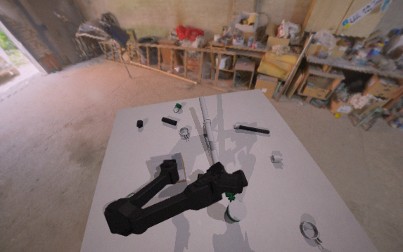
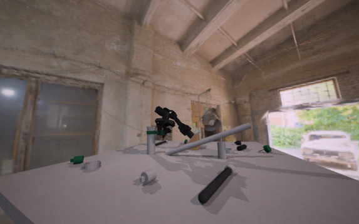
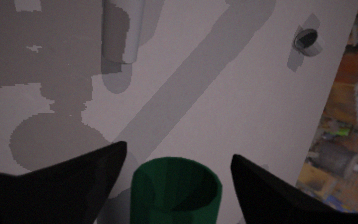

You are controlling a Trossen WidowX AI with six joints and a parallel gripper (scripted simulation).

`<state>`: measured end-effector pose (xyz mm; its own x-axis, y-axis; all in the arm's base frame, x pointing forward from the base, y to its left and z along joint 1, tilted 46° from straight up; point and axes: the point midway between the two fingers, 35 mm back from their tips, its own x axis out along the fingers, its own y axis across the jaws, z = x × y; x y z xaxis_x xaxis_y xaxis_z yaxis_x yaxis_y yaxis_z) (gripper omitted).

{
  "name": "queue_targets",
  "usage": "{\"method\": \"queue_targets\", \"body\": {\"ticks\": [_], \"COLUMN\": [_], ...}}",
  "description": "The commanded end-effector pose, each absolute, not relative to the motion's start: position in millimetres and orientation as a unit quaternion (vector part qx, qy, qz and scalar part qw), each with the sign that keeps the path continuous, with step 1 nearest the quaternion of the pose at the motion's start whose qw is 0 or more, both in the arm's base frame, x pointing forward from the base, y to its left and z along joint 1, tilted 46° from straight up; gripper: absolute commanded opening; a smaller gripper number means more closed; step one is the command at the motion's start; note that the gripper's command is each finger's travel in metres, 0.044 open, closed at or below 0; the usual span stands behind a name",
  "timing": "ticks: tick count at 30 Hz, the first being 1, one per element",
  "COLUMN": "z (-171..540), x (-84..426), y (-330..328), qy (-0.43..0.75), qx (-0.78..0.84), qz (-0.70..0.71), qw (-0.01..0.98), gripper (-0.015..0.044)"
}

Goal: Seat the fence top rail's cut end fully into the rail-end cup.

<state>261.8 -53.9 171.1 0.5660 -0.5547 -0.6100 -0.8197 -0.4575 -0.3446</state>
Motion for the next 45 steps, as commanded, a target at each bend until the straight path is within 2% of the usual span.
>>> {"method": "queue_targets", "body": {"ticks": [1, 2, 19, 33, 45], "z": [170.4, 170.2, 169.4, 155.3, 147.7], "x": [262.3, 262.1, 256.2, 249.8, 225.6], "y": [-46.5, -43.7, -5.9, 75.3, 136.0], "qy": [0.416, 0.417, 0.415, 0.477, 0.446], "qx": [-0.826, -0.825, -0.825, -0.619, -0.384], "qz": [0.213, 0.214, 0.213, 0.043, -0.152], "qw": [0.315, 0.315, 0.320, 0.622, 0.794], "gripper": [0.0420, 0.0440, 0.0440, 0.0440, 0.0440]}}
